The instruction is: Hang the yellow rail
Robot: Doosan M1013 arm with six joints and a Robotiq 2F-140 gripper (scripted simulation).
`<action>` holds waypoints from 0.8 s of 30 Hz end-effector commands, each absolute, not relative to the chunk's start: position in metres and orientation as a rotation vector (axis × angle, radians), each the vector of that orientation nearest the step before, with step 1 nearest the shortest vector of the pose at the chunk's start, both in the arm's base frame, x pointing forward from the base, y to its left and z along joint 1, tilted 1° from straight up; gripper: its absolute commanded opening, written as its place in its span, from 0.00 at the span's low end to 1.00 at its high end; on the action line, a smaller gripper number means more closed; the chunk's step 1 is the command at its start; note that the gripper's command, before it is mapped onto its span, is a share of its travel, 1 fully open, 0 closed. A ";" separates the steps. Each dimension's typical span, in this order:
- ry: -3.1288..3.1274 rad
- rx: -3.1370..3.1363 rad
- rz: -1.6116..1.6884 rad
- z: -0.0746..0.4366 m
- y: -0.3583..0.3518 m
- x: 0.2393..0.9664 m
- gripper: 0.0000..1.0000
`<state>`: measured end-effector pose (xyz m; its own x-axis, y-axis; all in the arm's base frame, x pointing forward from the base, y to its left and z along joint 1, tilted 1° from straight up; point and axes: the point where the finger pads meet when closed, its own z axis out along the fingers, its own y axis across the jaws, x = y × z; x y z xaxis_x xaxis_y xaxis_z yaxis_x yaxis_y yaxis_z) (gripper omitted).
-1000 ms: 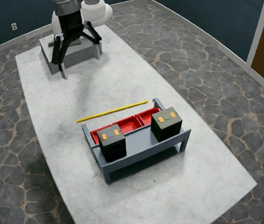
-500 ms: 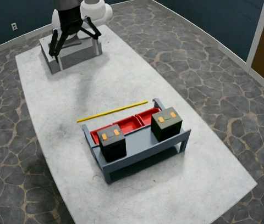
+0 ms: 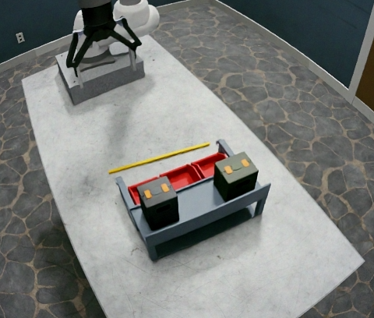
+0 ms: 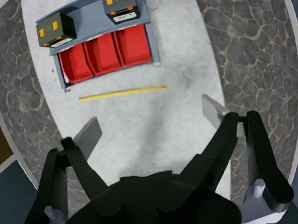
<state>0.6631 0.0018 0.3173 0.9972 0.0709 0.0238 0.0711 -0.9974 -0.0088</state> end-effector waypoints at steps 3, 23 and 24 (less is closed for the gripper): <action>-0.111 -3.130 -0.037 0.317 0.002 0.663 1.00; -0.188 -3.134 0.000 0.294 0.012 0.648 1.00; -0.251 -3.129 0.000 0.285 0.016 0.647 1.00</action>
<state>0.6487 0.0071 0.3054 0.9975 0.0707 -0.0016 0.0707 -0.9975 -0.0002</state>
